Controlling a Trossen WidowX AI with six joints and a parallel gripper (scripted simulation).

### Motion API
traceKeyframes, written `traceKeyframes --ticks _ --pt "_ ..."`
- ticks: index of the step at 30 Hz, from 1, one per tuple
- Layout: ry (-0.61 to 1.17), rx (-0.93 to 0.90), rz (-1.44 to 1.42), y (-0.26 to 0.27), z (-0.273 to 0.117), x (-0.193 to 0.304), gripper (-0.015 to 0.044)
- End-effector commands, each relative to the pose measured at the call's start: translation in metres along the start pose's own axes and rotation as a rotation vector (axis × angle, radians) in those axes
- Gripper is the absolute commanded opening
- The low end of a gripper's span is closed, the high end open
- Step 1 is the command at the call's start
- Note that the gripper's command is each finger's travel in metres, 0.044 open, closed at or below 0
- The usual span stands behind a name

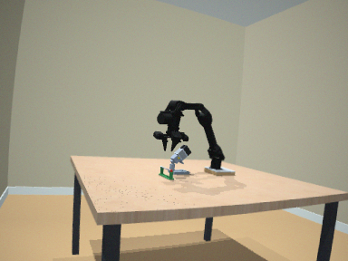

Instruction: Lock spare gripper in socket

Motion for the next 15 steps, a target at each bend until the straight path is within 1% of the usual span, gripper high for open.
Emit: traceKeyframes --ticks 1,6,15 --pt "-0.009 -0.005 -0.036 -0.001 0.0 -0.001 0.018" --pt "-0.009 -0.005 -0.036 -0.002 0.008 -0.003 0.018" --pt "-0.01 -0.006 -0.033 -0.004 0.05 -0.015 0.018"
Point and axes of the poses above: the point midway between the two fingers, 35 mm back from their tips, its own z axis out along the fingers, its own y axis across the jaws, x = y × z, the point moved 5 cm from there along -z, back along the fingers, and after that the axes turned 1 degree about z, right-handed, at the moved point
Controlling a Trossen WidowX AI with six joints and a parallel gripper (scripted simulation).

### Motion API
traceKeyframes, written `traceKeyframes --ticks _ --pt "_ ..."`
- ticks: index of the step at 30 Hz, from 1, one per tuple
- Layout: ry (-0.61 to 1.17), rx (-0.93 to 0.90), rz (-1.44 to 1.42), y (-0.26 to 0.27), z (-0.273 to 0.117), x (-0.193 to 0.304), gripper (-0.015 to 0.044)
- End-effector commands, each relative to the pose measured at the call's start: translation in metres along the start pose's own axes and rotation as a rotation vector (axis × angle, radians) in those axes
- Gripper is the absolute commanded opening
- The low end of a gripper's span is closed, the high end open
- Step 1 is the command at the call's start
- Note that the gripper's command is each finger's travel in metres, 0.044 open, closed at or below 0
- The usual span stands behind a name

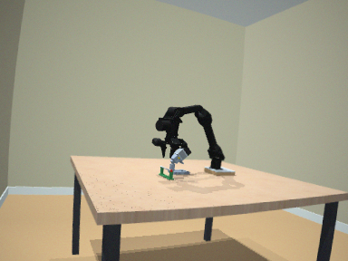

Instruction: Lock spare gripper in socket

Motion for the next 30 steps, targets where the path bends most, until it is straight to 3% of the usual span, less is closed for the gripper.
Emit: traceKeyframes --ticks 1,30 --pt "-0.001 -0.008 -0.004 0.001 0.021 -0.005 0.018" --pt "-0.001 -0.008 -0.003 0.001 0.073 -0.017 0.018"
Point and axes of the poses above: the point midway between the two fingers, 35 mm back from their tips, its own z axis out along the fingers, its own y axis across the jaws, x = y × z, the point moved 5 cm from there along -z, back along the fingers, and after that the axes turned 1 degree about z, right-handed, at the moved point
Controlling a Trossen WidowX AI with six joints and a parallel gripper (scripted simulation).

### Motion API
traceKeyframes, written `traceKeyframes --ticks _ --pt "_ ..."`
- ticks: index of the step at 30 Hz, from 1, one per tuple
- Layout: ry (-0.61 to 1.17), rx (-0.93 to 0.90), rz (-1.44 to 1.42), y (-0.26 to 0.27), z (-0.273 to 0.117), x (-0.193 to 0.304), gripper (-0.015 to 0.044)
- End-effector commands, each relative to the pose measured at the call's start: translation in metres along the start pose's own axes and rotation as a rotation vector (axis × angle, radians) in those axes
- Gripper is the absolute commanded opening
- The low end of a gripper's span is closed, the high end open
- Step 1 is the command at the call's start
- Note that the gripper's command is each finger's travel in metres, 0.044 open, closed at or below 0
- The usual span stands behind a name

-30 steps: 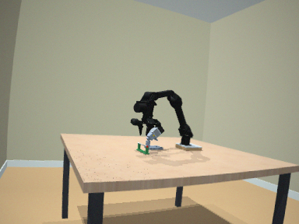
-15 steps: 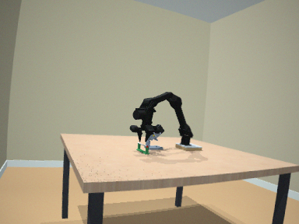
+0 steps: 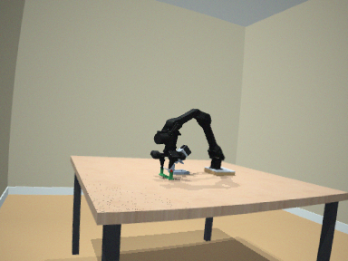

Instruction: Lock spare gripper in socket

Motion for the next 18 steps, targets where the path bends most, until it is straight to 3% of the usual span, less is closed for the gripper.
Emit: traceKeyframes --ticks 1,18 --pt "0.0 -0.009 -0.004 0.001 0.01 -0.002 0.018" --pt "0.0 -0.009 -0.004 0.002 0.027 -0.006 0.018"
Point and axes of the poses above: the point midway between the two fingers, 35 mm back from their tips, its own z axis out along the fingers, its own y axis across the jaws, x = y × z, the point moved 5 cm from there along -z, back along the fingers, and after that the axes turned 1 degree about z, right-handed, at the moved point
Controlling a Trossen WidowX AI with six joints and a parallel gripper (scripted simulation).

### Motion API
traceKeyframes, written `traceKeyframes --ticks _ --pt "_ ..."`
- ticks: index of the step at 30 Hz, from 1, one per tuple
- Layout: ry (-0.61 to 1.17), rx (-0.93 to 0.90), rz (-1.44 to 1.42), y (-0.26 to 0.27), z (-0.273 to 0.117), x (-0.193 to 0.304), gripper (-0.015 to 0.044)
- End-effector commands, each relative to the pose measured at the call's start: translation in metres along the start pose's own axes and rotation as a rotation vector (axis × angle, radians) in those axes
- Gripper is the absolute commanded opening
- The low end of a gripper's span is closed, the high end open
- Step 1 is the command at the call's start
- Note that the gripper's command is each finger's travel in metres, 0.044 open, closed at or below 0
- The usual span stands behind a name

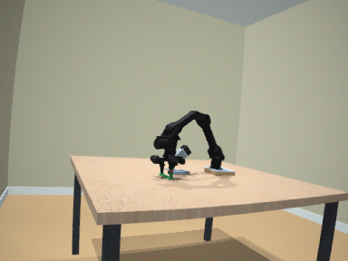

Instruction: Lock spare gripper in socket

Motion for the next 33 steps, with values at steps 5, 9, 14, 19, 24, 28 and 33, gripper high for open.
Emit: traceKeyframes --ticks 5,9,14,19,24,28,33 --pt "-0.002 -0.004 -0.002 0.001 0.002 -0.001 0.0101" --pt "-0.002 -0.004 -0.002 0.001 0.002 -0.001 0.0" --pt "-0.002 -0.004 -0.002 0.001 0.002 -0.001 0.0" --pt "-0.002 -0.004 -0.002 0.001 0.002 -0.001 0.0" --pt "-0.002 -0.003 -0.002 0.0 -0.007 0.002 0.0" --pt "-0.002 -0.003 -0.002 -0.001 -0.018 0.004 0.0" --pt "-0.002 -0.003 -0.002 -0.001 -0.031 0.008 0.0"
Point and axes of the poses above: the point midway between the two fingers, 35 mm back from their tips, its own z axis out along the fingers, its own y axis across the jaws, x = y × z, the point moved 5 cm from there along -z, back along the fingers, and after that the axes turned 1 degree about z, right-handed, at the moved point
